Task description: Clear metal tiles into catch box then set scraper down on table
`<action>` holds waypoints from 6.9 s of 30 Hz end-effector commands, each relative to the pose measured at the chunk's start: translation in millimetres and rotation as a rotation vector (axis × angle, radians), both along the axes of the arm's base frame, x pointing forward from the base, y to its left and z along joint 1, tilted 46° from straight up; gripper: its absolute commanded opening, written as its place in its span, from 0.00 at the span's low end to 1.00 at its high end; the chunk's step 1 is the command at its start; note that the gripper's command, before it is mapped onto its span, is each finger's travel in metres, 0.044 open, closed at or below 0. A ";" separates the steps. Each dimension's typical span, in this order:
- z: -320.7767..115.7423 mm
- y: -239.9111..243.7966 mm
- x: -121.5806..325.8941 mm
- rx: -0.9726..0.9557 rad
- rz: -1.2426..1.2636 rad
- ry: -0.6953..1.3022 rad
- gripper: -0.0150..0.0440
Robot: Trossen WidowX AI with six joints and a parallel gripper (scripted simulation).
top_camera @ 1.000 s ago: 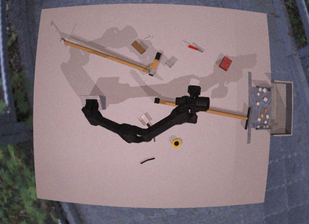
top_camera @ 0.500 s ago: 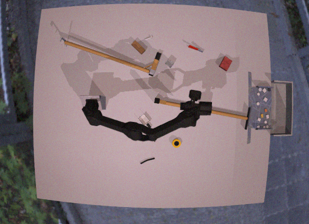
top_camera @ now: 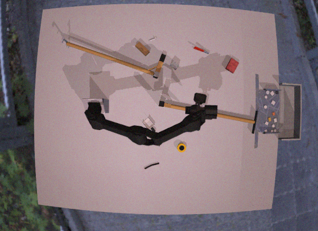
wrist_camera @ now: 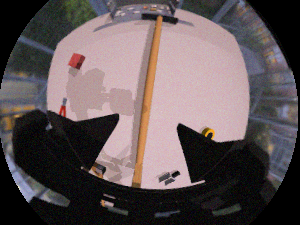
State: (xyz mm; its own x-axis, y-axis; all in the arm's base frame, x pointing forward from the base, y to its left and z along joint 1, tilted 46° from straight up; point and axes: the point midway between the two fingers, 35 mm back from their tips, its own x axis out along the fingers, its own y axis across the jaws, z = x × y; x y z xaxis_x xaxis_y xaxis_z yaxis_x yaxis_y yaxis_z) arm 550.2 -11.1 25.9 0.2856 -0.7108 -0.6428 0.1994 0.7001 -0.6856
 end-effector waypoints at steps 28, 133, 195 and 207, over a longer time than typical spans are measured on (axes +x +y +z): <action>11.2 55.1 -46.7 -0.035 0.074 -0.057 1.00; -12.9 69.4 -244.2 -0.079 0.301 -0.263 1.00; -45.3 22.3 -194.0 -0.080 0.297 -0.274 0.64; -45.2 22.4 -194.0 -0.080 0.297 -0.274 0.31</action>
